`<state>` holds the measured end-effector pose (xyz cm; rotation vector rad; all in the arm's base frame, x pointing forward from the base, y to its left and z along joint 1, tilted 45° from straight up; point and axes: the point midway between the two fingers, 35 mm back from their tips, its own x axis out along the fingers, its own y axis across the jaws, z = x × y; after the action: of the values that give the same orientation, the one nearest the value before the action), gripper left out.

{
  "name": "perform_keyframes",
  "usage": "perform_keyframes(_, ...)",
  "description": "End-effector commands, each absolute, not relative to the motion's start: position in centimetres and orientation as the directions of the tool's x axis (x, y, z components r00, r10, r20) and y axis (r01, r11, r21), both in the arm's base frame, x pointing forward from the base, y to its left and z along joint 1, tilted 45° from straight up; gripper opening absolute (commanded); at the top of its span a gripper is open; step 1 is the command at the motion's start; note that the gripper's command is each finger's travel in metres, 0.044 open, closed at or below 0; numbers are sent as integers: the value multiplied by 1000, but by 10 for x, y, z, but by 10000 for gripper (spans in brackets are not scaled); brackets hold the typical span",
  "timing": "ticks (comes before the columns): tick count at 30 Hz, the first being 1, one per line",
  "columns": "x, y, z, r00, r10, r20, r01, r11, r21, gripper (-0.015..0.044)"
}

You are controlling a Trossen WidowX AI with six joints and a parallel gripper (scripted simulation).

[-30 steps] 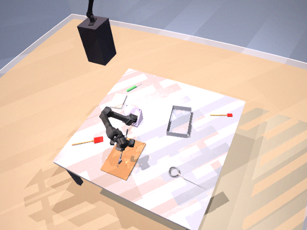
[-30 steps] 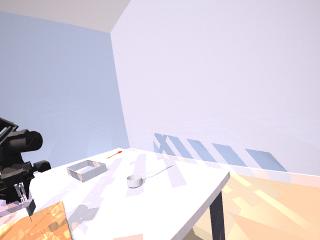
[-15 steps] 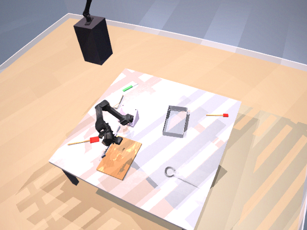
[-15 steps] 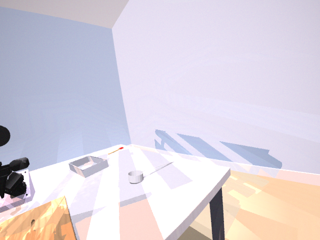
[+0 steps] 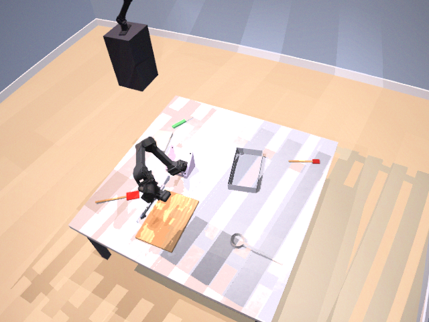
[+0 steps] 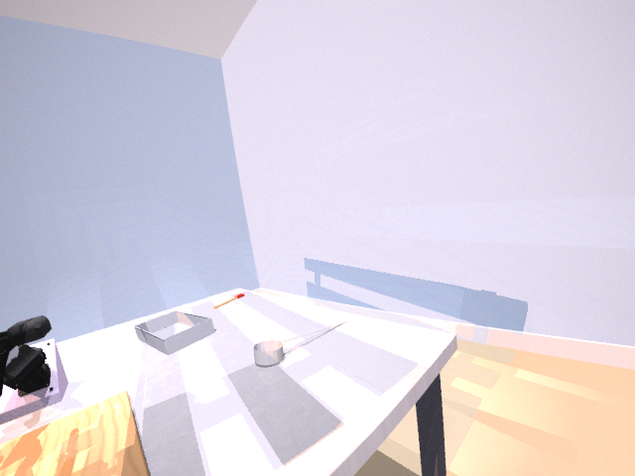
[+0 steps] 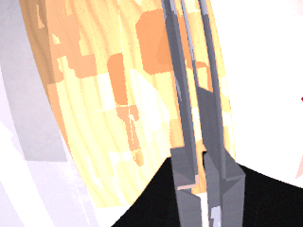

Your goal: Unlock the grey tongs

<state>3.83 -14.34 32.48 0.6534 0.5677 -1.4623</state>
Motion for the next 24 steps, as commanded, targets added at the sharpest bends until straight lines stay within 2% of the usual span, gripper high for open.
perform_keyframes(1, 36, -141, 322, 69, -714, -697, 994, -7, 106, -150)
perform_keyframes(24, 31, -135, 315, 180, -801, -571, 950, -10, 313, -150)
